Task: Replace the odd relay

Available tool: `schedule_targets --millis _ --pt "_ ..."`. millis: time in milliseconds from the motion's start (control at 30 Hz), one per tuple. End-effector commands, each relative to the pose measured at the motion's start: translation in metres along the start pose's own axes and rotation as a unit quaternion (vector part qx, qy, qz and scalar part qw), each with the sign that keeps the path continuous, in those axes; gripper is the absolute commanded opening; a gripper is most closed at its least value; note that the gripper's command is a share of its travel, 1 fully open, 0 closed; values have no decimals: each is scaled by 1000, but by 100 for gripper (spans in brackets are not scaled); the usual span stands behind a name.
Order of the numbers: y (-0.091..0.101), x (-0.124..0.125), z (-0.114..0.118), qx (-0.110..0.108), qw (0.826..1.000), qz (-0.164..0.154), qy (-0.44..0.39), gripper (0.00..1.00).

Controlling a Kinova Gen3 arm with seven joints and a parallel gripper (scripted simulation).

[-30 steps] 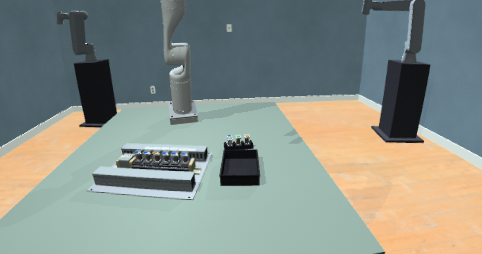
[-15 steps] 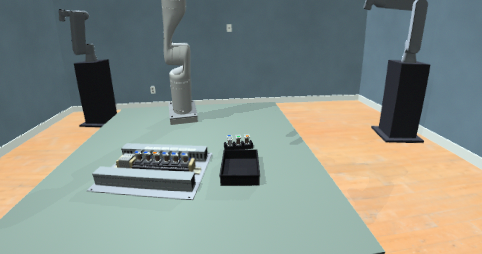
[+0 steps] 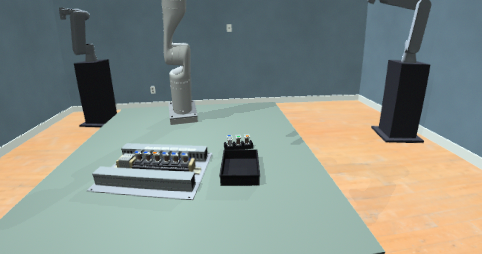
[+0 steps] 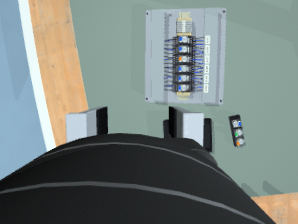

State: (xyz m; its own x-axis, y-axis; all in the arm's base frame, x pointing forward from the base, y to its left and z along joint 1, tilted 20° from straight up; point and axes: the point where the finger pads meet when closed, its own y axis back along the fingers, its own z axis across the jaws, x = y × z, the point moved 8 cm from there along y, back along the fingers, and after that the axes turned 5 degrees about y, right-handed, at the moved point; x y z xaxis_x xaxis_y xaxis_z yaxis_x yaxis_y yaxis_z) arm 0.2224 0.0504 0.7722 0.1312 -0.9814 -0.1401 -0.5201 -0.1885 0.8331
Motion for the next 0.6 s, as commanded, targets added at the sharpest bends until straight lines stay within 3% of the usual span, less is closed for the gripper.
schedule_targets --millis 0,67,133,167,567 --pt "0 -2 -16 -95 995 25 -7 100" --pt "0 -2 -18 -109 994 29 -8 100" --pt "0 -2 -18 -109 994 29 -8 100" --pt "1 0 -1 -6 1000 3 -2 100" --pt "0 -2 -16 -95 995 25 -7 100"
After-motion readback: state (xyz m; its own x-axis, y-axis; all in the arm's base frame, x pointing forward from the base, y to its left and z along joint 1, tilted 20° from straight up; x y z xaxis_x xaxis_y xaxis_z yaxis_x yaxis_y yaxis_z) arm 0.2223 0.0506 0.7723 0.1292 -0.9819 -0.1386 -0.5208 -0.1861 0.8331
